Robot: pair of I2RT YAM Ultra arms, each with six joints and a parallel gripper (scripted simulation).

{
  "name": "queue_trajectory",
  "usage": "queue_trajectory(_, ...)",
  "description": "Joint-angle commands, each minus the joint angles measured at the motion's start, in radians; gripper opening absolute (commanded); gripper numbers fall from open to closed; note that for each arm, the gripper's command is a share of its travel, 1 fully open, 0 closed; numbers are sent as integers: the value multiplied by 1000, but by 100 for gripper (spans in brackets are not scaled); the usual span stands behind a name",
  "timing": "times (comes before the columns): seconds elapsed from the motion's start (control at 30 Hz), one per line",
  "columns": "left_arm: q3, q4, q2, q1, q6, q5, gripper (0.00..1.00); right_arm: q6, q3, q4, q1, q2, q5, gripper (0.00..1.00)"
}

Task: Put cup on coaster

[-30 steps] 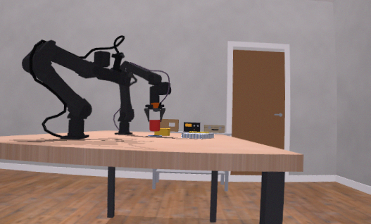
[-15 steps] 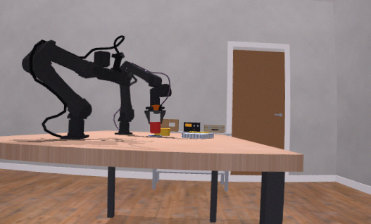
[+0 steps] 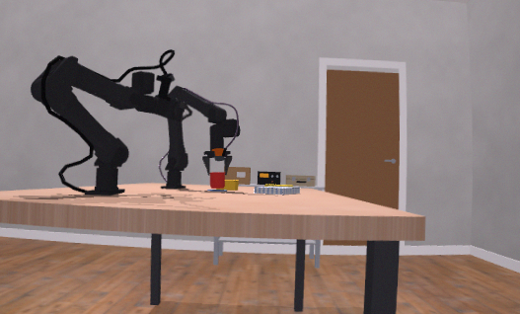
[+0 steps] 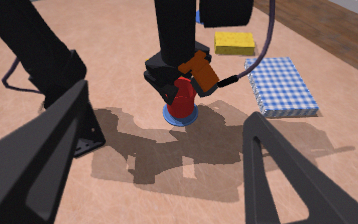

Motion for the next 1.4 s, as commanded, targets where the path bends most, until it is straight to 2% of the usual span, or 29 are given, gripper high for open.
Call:
queue_trajectory(0.0,-8,21,17,-2,-8,-7,0,4,-8,-4,-10,-24,1,100)
queue_trajectory(0.47,-9,25,21,-2,-8,-7,0,4,-8,-4,-10,-24,1,100)
queue_trajectory(0.67,-8,22,12,-1,-2,-2,68,4,-8,-4,-10,-24,1,100)
queue_trajectory(0.73,-8,22,12,-1,-2,-2,68,4,-8,-4,-10,-24,1,100)
queue_trajectory(0.77,-8,22,12,-1,-2,-2,79,4,-8,-4,-10,-24,1,100)
queue_trajectory(0.8,-8,22,12,-1,-2,-2,83,4,-8,-4,-10,-24,1,100)
queue_trajectory(0.83,8,4,19,-3,-9,-7,95,4,-8,-4,-10,-24,1,100)
queue_trajectory(0.87,15,-6,7,-5,-10,-7,100,4,-8,-4,-10,-24,1,100)
queue_trajectory(1.17,187,-214,-41,-16,-18,-6,100,4,-8,-4,-10,-24,1,100)
queue_trajectory(1.37,191,-182,-49,-4,-69,36,100,-25,22,-31,-21,-11,6,100)
